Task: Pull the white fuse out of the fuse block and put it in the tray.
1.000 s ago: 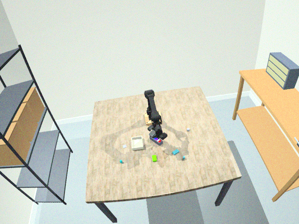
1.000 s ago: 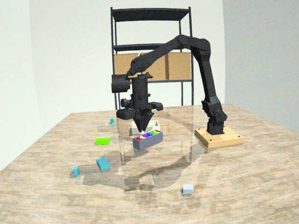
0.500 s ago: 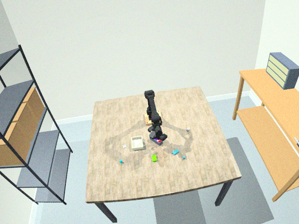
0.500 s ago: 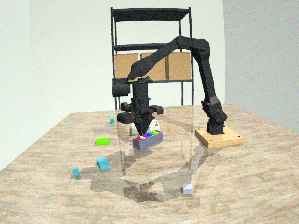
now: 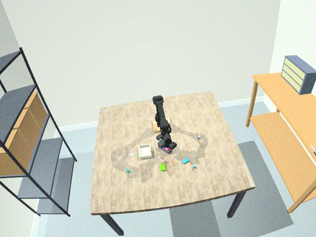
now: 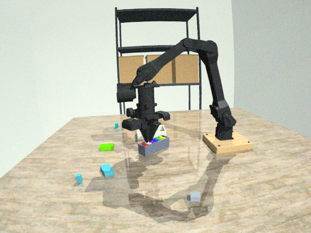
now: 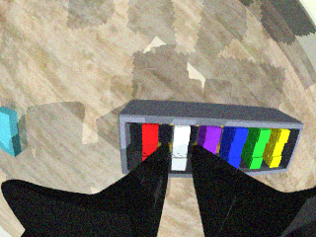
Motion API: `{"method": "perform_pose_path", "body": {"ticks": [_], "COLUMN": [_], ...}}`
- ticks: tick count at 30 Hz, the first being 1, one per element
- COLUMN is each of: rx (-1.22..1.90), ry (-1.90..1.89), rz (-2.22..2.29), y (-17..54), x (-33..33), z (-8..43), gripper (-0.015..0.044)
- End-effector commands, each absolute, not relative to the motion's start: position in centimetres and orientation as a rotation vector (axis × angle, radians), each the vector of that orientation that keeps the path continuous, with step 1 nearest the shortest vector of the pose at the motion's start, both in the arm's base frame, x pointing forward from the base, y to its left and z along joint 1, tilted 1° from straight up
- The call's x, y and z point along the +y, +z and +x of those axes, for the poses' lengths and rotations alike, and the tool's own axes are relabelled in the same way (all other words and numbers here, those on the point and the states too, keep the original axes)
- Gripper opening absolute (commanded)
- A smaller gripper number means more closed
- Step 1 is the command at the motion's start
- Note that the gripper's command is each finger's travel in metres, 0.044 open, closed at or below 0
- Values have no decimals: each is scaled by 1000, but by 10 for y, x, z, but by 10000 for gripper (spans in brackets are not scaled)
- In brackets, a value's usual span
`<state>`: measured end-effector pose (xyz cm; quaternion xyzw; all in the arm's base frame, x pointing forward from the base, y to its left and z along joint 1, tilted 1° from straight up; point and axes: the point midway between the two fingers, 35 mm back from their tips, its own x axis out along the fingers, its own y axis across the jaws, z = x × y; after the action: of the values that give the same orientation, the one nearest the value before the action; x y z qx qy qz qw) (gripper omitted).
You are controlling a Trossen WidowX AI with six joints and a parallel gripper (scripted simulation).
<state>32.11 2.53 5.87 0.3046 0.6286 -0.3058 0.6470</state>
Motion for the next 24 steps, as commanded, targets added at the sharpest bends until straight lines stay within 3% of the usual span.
{"method": "perform_pose_path", "body": {"ticks": [1,11,24], "rx": [1431,1431,1429], "ry": [-695,-695,-695], "rz": [696,696,693], "y": [55,50,52], "x": [25,25,25], "z": [321,321,321], "gripper": [67,67,0]}}
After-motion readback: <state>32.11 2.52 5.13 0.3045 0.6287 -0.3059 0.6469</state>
